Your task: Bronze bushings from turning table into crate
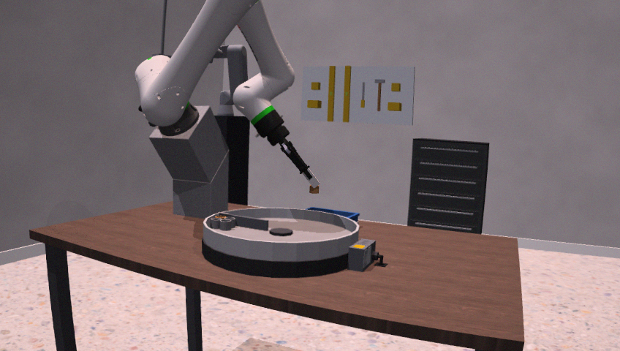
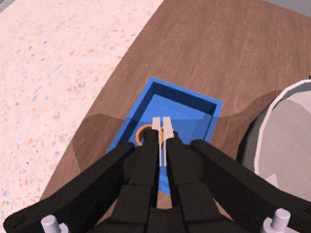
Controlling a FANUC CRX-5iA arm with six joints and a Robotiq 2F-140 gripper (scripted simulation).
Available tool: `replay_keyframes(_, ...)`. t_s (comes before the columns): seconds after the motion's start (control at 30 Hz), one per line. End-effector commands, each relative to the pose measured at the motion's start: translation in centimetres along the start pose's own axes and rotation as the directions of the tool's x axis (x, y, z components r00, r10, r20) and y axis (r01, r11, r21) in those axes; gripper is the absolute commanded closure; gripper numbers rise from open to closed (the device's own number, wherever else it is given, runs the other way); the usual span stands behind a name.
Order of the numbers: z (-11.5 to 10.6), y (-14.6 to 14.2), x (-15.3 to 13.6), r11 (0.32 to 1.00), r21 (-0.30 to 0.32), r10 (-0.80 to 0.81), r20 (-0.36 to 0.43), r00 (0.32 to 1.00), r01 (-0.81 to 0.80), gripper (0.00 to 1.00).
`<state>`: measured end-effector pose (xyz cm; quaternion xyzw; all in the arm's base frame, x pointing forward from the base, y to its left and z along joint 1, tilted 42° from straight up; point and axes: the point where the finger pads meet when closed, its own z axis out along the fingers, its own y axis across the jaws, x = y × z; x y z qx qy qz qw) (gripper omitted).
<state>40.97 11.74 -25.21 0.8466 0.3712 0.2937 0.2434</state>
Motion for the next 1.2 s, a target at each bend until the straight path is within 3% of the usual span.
replay_keyframes(0.0,0.0,0.0,0.0,1.0,0.0,0.0,0.0,1.0,0.0,1.0)
replay_keyframes(0.77,0.1,0.0,-0.1,1.0,0.0,0.0,0.0,1.0,0.0,1.0)
replay_keyframes(1.17,4.4,0.0,-3.6,1.0,0.0,0.0,0.0,1.0,0.0,1.0)
